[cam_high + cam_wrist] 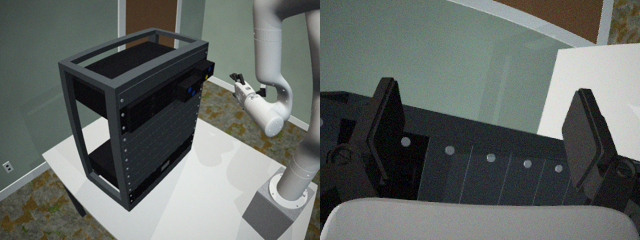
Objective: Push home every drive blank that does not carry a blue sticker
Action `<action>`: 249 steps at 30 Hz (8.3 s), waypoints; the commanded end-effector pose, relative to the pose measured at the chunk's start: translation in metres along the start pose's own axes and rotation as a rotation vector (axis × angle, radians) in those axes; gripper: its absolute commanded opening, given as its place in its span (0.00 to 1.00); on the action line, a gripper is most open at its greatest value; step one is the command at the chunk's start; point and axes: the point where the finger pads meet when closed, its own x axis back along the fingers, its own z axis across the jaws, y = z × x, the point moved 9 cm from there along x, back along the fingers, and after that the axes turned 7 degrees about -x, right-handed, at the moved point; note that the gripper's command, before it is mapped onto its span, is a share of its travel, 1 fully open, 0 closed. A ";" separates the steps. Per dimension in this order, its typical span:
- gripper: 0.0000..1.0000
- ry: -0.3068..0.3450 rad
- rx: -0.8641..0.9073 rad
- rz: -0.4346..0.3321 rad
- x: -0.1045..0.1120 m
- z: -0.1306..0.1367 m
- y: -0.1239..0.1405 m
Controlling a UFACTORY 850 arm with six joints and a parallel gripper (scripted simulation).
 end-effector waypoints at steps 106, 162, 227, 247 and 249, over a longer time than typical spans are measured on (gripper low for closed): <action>1.00 -0.120 -0.284 -0.746 0.116 -0.026 0.060; 1.00 -0.120 -0.285 -0.746 0.053 -0.045 0.028; 0.00 -0.120 -0.284 -0.746 0.025 -0.053 0.014; 0.00 -0.120 -0.284 -0.746 0.025 -0.053 0.014; 0.00 -0.120 -0.284 -0.746 0.025 -0.053 0.014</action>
